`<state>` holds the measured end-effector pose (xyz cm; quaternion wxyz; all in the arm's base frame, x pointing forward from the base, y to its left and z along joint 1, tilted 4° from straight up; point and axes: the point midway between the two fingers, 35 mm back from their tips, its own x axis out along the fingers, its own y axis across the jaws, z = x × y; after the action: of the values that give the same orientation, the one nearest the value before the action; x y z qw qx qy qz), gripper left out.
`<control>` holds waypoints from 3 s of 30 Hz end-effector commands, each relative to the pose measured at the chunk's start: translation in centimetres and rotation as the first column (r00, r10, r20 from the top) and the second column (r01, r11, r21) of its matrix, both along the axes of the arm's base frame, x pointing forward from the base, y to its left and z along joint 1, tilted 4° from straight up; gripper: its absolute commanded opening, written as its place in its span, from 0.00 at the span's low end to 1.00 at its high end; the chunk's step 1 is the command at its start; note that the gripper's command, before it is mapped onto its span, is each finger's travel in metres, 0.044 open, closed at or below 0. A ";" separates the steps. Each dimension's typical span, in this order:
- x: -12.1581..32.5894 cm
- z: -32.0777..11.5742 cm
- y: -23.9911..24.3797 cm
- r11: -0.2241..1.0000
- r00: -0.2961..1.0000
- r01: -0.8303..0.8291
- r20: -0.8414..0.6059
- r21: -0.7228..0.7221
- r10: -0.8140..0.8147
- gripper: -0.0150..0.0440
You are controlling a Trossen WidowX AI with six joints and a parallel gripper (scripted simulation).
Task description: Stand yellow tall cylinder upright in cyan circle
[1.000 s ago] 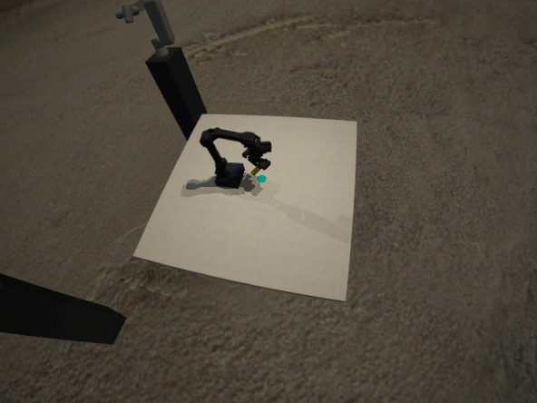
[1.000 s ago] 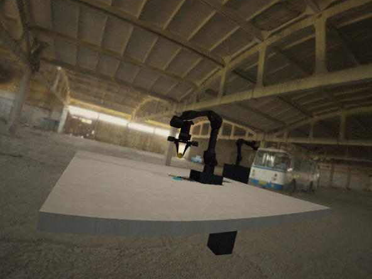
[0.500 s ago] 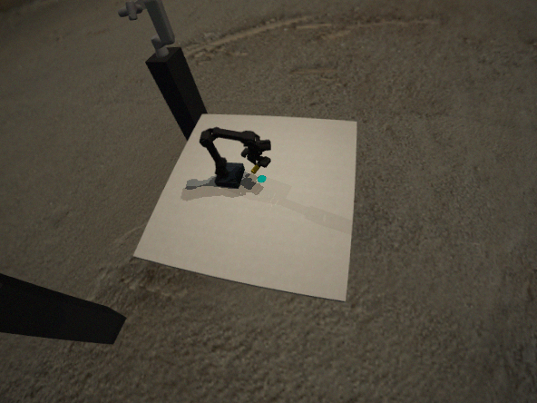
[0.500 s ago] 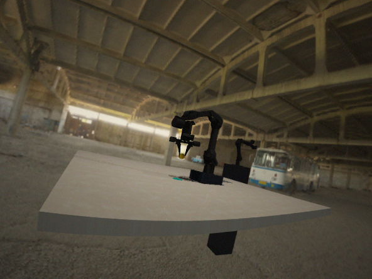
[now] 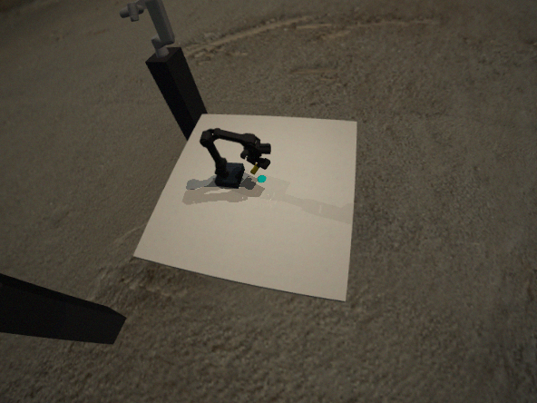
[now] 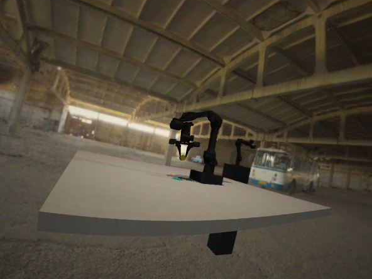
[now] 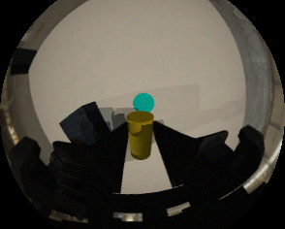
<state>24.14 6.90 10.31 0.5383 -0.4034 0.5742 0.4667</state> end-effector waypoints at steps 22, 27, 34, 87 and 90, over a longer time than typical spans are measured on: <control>-1.0 -1.2 -0.3 0.991 0.996 -0.021 -0.082 0.131 0.032 0.43; -1.2 -1.4 -0.3 0.987 0.995 -0.023 -0.093 0.158 0.038 0.43; -1.4 -1.6 -0.4 0.980 0.993 -0.023 -0.106 0.197 0.045 0.43; -2.5 -2.5 -0.6 0.870 0.988 -0.002 -0.133 0.494 0.078 0.43; -2.5 -2.5 -0.6 0.860 0.988 -0.001 -0.130 0.510 0.078 0.43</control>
<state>21.78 6.30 7.88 0.5705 -0.2325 0.4667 0.6346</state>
